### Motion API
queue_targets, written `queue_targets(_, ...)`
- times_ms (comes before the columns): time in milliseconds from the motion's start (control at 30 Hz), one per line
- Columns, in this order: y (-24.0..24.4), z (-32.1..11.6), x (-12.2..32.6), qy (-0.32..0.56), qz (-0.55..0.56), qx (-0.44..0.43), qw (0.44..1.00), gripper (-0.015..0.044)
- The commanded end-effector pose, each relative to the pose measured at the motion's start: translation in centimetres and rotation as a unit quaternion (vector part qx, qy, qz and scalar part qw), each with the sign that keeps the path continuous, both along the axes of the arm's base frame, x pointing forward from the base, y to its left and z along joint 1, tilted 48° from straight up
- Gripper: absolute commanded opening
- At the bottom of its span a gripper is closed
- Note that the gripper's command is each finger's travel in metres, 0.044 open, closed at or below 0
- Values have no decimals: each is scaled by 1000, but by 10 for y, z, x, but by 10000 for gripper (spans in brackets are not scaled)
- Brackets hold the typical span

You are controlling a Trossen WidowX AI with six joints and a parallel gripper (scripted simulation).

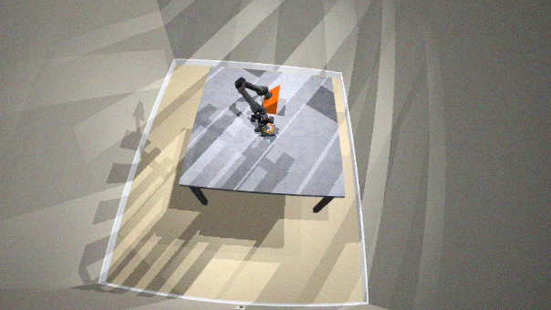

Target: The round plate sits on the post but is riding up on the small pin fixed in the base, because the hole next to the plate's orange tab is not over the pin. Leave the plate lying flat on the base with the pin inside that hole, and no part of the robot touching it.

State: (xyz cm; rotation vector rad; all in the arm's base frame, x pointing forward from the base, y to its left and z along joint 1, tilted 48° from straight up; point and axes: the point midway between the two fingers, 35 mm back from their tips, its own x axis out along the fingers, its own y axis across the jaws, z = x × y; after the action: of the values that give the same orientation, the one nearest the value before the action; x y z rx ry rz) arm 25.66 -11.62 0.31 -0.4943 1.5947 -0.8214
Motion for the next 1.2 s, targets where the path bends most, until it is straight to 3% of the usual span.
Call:
queue_targets(0,-2,0,4,1,1,-1,1000,0)
queue_targets(367,-4,1,10,0,1,-1,1000,0)
queue_targets(667,26,28,15,0,1,0,1000,0)
queue_targets(1167,23,21,13,6,4,-1,1000,0)
